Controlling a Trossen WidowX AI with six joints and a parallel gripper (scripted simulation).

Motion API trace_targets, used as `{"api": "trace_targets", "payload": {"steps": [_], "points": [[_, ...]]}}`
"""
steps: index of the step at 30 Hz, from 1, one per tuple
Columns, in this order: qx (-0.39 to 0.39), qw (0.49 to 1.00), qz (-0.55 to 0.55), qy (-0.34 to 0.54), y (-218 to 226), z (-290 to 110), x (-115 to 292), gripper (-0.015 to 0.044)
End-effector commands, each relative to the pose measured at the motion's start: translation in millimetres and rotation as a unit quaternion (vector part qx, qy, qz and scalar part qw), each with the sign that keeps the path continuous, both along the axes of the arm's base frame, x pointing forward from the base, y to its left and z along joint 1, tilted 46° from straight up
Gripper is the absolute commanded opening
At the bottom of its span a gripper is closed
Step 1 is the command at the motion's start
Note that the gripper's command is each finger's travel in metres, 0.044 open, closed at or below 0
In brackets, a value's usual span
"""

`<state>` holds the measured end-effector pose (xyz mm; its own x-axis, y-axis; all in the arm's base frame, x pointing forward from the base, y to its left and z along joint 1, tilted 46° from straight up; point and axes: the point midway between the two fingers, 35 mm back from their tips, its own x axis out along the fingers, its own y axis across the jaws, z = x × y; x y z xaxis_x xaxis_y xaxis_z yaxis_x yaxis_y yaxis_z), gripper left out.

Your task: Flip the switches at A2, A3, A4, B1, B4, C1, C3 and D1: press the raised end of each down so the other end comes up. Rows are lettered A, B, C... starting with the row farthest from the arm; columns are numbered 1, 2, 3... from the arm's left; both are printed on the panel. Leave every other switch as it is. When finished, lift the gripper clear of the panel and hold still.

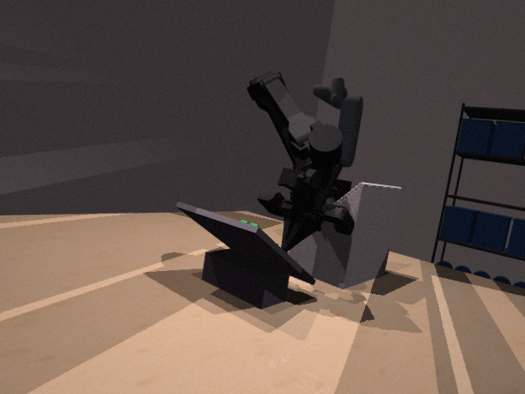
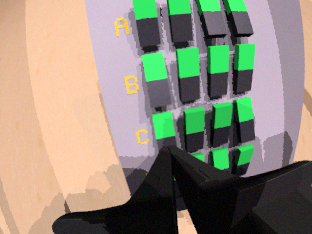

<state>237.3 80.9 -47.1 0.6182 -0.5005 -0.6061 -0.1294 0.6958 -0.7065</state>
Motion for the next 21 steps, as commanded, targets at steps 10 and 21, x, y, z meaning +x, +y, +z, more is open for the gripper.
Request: {"api": "trace_targets", "payload": {"steps": [10,21], "points": [[-0.002,1.000,0.002,0.001,-1.2,-1.1,1.2,0.0000],[-0.002,1.000,0.002,0.001,-2.0,-2.0,2.1,0.0000]]}}
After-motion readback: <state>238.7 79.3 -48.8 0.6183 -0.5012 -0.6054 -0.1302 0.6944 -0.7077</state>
